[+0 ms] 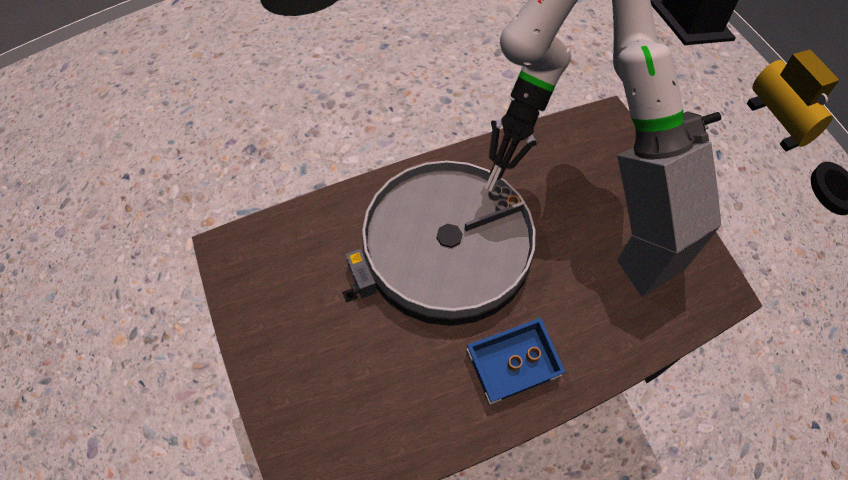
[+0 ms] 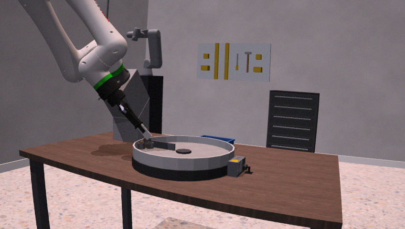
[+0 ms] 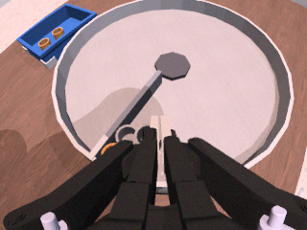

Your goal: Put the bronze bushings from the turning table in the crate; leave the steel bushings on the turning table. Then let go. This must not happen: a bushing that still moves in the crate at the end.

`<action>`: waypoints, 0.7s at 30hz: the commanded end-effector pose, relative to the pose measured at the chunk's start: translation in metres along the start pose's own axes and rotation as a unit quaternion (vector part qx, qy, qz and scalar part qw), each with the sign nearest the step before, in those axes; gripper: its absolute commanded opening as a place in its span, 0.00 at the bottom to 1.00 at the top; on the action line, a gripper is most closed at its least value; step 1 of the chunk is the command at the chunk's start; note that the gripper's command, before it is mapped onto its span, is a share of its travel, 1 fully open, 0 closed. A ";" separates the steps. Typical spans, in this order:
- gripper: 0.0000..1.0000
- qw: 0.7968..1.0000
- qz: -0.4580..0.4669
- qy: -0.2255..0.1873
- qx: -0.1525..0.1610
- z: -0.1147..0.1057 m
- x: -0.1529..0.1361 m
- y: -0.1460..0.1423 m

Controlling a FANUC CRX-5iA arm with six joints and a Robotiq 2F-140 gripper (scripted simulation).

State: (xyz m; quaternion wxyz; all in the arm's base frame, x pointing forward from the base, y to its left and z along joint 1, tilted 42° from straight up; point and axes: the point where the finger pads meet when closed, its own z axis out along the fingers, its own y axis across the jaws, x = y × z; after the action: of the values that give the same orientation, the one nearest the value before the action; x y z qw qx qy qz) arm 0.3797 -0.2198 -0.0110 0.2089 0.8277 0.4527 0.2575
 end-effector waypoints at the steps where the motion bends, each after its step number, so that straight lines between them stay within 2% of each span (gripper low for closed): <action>1: 0.00 1.000 0.000 -0.009 0.002 -0.004 0.003 0.000; 14: 0.00 1.000 0.000 -0.008 0.002 -0.023 0.020 0.000; 21: 0.00 1.000 0.000 -0.008 0.002 -0.027 0.024 0.000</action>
State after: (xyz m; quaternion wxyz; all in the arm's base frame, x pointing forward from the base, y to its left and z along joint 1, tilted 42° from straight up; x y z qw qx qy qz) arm 0.3743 -0.1983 0.0139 0.2012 0.8260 0.4562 0.2629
